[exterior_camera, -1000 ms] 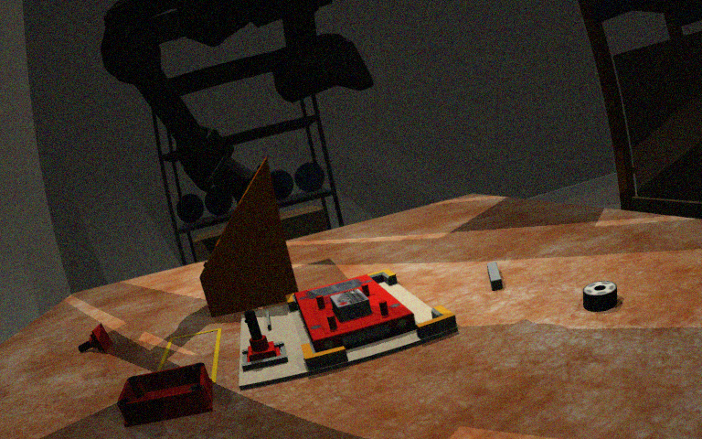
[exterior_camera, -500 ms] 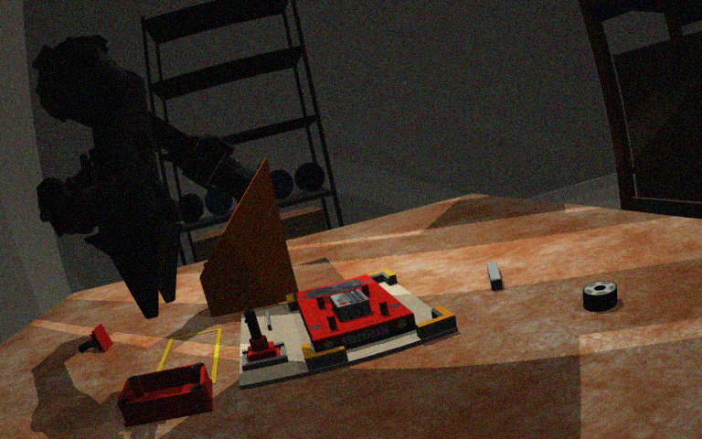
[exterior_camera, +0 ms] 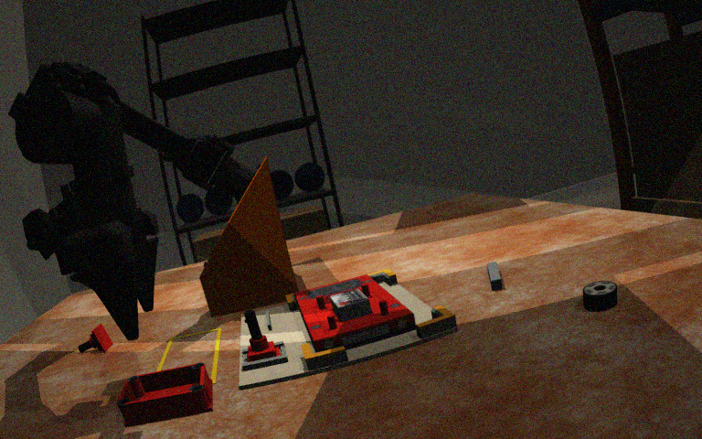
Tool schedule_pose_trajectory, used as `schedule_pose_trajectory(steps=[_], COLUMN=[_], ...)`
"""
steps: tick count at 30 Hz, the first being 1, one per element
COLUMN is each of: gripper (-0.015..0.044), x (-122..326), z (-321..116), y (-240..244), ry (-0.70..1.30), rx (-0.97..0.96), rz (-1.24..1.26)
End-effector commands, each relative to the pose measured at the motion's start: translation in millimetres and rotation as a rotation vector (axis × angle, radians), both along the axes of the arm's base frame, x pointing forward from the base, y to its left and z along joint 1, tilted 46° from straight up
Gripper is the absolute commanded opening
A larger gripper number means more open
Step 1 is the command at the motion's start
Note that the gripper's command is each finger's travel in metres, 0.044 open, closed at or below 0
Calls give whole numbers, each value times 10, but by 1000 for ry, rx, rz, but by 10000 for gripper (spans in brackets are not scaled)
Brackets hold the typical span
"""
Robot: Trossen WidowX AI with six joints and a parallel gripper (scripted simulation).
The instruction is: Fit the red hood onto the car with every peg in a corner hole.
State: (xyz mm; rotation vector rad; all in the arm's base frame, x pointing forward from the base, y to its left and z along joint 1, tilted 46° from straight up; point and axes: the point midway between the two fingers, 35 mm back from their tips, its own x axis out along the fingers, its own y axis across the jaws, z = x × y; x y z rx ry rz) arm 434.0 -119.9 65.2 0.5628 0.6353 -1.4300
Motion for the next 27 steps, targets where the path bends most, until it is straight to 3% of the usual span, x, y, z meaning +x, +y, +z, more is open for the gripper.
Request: schedule_pose_trajectory(steps=[1, 27], gripper=[440, 440], x=[1, 16], z=[-19, -194], y=[-33, -221], ry=[3, 3], rx=[-5, -5], rz=[1, 1])
